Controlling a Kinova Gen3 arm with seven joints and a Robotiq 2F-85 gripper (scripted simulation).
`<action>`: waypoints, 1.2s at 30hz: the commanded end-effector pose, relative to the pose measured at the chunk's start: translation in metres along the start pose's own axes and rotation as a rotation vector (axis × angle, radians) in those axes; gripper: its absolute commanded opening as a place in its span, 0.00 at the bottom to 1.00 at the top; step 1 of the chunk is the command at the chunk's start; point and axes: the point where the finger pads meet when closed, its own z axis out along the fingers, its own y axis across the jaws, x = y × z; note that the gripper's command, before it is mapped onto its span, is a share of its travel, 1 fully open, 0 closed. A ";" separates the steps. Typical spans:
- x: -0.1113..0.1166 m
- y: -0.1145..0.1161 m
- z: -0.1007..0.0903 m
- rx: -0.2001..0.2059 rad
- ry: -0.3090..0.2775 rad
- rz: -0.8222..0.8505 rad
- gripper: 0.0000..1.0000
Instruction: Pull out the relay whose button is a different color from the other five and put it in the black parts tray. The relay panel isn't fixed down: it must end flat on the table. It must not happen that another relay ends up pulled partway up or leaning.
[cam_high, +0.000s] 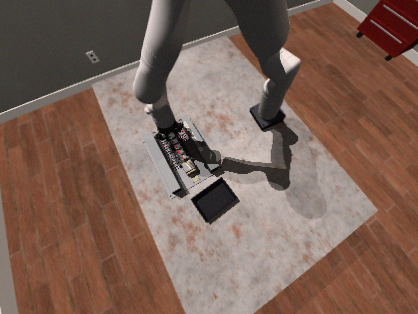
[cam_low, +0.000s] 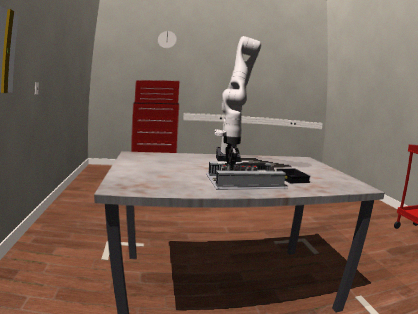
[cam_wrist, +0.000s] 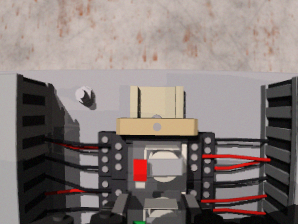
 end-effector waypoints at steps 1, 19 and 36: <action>0.000 0.000 -0.001 0.006 0.000 0.000 0.00; 0.000 0.000 -0.001 0.032 0.000 0.000 0.00; 0.000 0.001 -0.001 0.058 0.000 0.000 0.00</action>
